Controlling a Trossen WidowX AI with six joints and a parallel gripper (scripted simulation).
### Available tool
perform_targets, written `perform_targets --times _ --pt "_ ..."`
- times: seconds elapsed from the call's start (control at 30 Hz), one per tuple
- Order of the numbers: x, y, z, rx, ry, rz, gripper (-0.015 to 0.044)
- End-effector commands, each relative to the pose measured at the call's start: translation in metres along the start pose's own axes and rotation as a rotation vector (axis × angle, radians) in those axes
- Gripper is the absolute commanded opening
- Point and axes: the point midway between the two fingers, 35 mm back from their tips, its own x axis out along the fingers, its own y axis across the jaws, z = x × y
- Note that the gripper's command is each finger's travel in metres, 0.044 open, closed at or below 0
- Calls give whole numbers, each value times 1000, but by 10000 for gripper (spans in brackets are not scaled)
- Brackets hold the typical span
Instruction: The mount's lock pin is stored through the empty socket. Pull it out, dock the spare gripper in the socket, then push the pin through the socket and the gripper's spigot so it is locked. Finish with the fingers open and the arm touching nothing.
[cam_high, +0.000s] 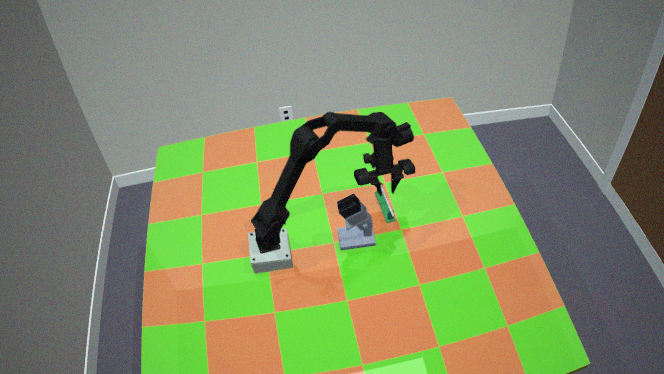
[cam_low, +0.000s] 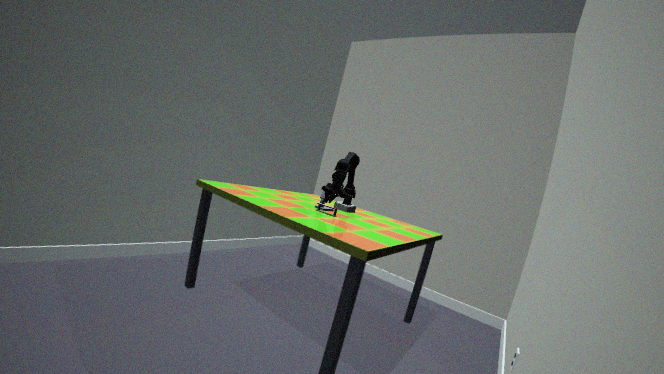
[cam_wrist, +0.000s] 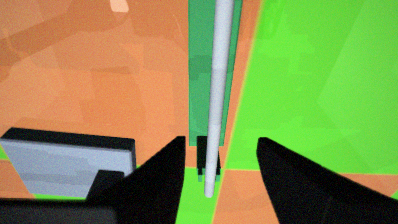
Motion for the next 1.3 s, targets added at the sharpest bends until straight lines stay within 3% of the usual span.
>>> perform_targets --times 0.0,1.07,1.27 --pt "8 1 1 -7 7 5 180" --pt "52 2 10 -7 7 5 180" --pt "52 2 10 -7 7 5 23"
